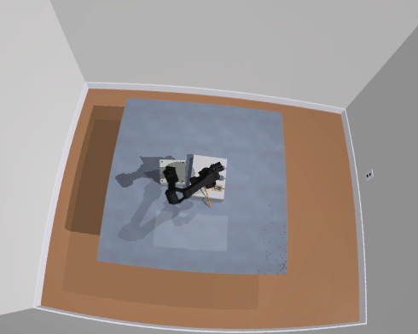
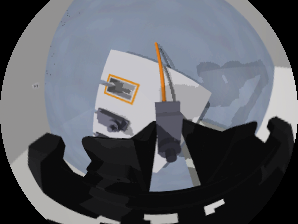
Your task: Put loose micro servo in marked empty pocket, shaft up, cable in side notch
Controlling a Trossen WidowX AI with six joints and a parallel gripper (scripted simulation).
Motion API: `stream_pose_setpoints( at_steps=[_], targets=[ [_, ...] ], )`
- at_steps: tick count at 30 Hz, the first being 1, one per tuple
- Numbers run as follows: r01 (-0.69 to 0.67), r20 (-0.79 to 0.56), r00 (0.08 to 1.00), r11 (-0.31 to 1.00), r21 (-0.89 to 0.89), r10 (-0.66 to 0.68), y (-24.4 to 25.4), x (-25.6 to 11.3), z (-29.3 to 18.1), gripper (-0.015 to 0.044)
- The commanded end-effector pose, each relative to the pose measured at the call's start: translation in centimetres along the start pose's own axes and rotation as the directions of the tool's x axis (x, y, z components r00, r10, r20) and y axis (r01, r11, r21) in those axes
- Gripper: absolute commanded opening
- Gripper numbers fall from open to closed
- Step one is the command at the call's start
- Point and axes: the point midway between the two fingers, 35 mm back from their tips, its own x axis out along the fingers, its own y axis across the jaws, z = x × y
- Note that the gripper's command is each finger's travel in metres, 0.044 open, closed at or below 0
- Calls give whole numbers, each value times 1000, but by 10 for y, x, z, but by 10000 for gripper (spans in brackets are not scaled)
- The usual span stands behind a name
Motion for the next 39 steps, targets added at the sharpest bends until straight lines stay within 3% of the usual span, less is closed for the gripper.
stream_pose_setpoints(
  at_steps=[1, 12, 25, 29, 39],
  targets=[
    [1, 4, 1000, 989, -149, 0, 0, 0, 1, 0],
    [2, 4, 1000, 863, -505, 0, 0, 0, 1, 0],
    [4, 5, 1000, 560, -829, 0, 0, 0, 1, 0],
    [4, 5, 1000, 462, -887, 0, 0, 0, 1, 0],
    [4, 5, 1000, 457, -890, 0, 5, 0, 4, 0]
  ],
)
